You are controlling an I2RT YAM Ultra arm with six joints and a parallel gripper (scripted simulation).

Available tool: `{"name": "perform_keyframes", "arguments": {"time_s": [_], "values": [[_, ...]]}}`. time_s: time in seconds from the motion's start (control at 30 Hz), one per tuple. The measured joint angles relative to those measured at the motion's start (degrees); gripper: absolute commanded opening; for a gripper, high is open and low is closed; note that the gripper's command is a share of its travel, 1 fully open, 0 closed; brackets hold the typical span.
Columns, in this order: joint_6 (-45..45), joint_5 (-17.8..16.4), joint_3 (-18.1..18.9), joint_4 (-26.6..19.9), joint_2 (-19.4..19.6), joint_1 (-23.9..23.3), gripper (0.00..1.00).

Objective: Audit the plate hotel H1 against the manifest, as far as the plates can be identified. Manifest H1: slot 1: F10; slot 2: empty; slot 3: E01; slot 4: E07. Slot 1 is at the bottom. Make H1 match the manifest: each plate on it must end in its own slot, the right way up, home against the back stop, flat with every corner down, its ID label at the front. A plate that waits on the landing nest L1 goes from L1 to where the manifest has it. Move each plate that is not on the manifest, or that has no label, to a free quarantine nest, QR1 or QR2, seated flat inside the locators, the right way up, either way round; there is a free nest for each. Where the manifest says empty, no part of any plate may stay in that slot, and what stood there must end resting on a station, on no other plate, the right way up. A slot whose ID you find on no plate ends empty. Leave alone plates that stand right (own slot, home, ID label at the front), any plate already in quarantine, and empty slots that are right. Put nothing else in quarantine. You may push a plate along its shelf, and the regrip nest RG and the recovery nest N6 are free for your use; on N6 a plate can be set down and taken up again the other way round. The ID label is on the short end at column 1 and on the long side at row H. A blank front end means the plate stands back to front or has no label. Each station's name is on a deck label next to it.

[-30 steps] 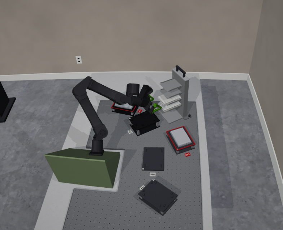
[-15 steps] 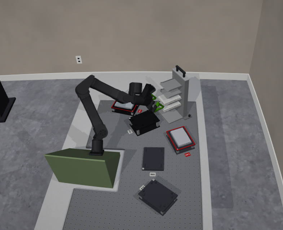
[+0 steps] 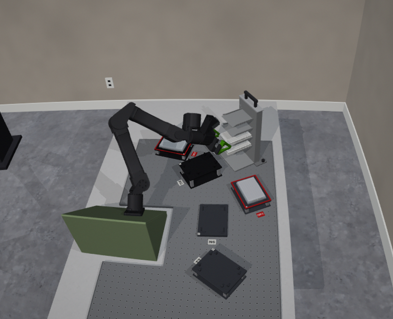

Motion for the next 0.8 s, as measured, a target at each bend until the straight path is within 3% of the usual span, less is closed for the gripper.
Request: {"name": "perform_keyframes", "arguments": {"time_s": [0.23, 0.27, 0.8], "values": [[0.0, 0.0, 0.66, 0.0, 0.42, -0.02, 1.0], [0.0, 0.0, 0.7, 0.0, 0.42, -0.02, 0.86], [0.0, -0.07, 0.87, 0.0, 0.44, -0.02, 0.86]]}}
